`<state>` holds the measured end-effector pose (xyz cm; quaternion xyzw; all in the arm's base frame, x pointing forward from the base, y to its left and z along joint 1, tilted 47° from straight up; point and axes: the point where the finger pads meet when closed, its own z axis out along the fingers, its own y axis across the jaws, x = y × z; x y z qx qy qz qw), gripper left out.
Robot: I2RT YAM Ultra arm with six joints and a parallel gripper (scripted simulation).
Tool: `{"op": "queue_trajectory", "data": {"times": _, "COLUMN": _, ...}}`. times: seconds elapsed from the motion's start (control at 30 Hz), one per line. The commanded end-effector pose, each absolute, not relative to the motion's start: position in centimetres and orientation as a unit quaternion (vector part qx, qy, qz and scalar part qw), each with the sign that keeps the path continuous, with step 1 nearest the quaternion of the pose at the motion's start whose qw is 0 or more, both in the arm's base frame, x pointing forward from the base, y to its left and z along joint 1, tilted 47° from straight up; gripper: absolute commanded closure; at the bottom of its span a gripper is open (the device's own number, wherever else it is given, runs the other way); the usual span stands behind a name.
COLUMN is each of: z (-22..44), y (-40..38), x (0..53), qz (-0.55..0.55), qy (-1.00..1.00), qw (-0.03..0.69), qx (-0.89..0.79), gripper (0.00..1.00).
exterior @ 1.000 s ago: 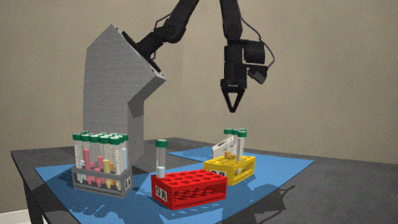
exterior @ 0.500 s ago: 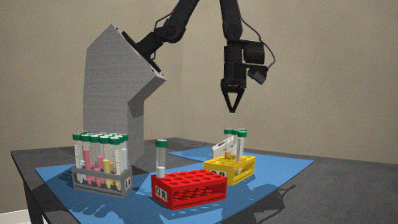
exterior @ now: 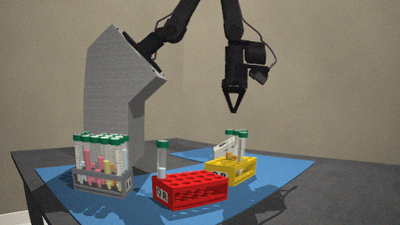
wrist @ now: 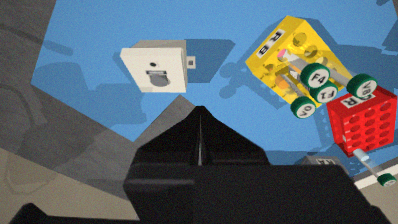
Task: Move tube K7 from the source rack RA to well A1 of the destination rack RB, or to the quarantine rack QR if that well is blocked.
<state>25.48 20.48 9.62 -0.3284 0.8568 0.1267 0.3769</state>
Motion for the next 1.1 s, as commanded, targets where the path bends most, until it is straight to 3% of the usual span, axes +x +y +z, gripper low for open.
{"op": "queue_trajectory", "data": {"times": 0.0, "z": 11.3, "y": 20.7, "x": 26.1, "qz": 0.131, "qy": 0.851, "qw": 0.396, "qx": -0.319, "gripper": 1.00}}
{"op": "queue_trajectory", "data": {"times": 0.57, "z": 11.3, "y": 20.7, "x": 26.1, "qz": 0.131, "qy": 0.851, "qw": 0.396, "qx": -0.319, "gripper": 1.00}}
{"op": "queue_trajectory", "data": {"times": 1.07, "z": 10.2, "y": 25.0, "x": 22.3, "qz": 0.132, "qy": 0.853, "qw": 0.387, "qx": -0.324, "gripper": 1.00}}
